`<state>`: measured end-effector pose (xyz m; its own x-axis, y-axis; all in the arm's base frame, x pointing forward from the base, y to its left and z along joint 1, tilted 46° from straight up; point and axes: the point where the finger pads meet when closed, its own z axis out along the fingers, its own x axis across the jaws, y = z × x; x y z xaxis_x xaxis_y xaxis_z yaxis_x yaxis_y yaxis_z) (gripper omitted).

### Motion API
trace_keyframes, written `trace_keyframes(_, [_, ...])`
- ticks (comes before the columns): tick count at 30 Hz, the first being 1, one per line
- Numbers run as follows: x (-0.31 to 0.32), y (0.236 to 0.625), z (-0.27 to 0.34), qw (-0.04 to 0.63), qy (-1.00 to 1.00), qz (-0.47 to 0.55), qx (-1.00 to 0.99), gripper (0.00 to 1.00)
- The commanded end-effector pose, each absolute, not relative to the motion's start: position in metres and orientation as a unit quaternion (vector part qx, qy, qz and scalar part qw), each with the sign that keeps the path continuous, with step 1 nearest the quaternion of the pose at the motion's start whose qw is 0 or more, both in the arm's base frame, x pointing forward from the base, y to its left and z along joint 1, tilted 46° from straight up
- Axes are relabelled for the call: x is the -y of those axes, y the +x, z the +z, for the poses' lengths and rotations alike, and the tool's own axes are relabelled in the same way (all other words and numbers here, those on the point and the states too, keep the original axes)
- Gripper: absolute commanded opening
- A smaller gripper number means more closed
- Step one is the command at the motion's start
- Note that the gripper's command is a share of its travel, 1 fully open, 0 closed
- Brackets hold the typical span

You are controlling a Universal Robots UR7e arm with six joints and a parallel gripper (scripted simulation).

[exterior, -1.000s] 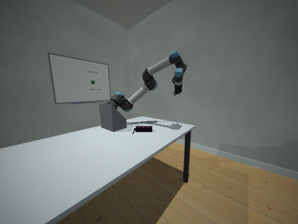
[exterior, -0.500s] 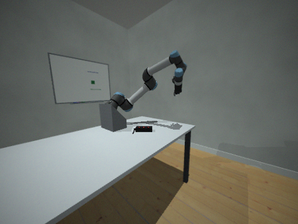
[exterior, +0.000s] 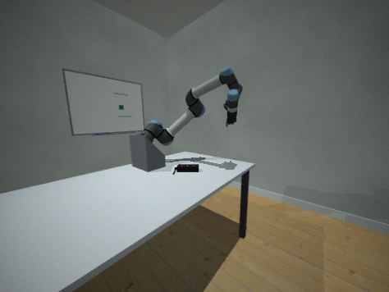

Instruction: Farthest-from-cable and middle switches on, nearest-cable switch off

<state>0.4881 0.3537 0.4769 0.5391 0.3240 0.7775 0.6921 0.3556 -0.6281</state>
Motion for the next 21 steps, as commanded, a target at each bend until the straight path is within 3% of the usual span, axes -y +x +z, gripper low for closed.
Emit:
trace_keyframes(1, [-0.347,0.491,0.451,0.672,-0.558,-0.133,0.469,1.00])
trace_keyframes(21, [-0.320,0.490,0.341,0.624,-0.585,-0.126,0.502,1.00])
